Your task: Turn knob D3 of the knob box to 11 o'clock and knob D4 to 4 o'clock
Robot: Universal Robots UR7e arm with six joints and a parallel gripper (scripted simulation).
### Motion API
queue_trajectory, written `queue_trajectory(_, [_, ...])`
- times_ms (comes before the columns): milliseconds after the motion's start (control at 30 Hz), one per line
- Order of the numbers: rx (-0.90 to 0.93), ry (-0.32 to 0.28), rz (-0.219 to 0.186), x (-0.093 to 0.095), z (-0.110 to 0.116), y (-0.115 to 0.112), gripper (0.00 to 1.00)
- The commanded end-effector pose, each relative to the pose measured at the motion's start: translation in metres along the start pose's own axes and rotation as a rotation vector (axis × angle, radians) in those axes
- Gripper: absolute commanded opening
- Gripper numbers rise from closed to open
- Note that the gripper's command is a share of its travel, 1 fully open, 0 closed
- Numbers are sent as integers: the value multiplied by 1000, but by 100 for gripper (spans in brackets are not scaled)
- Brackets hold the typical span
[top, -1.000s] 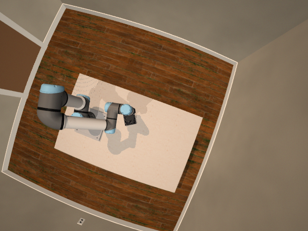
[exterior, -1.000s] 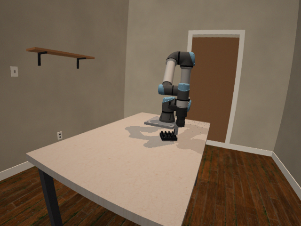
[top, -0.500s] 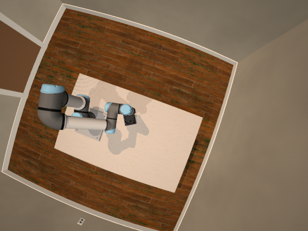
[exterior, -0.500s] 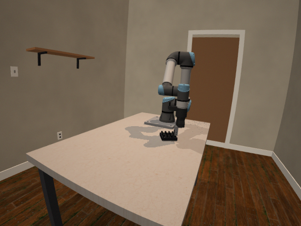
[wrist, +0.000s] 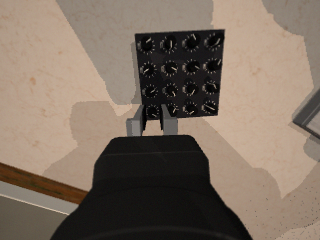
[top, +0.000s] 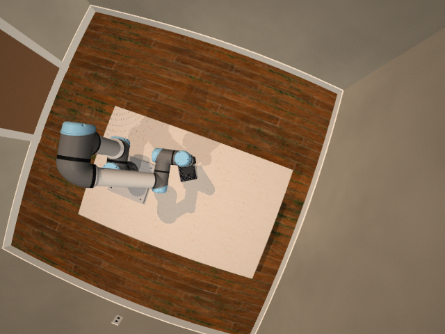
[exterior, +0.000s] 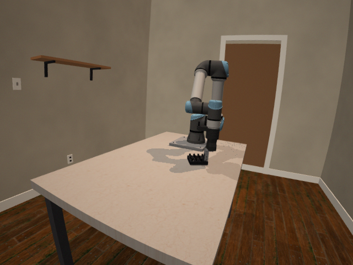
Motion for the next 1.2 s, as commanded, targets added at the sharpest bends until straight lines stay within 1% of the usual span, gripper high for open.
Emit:
queue_trajectory(0, [-1,0,0,1,1,0,46])
queue_trajectory(1133, [-1,0,0,1,1,0,46])
queue_trajectory(1167, [-1,0,0,1,1,0,30])
Point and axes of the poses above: the point where the finger pads meet when closed, its own x axis out along the fingers, its own y axis across the jaws, z = x × y, the point moved 8 cm from there along -x, back along the fingers, and after that the axes turned 8 degrees about x, right-handed, at the moved point
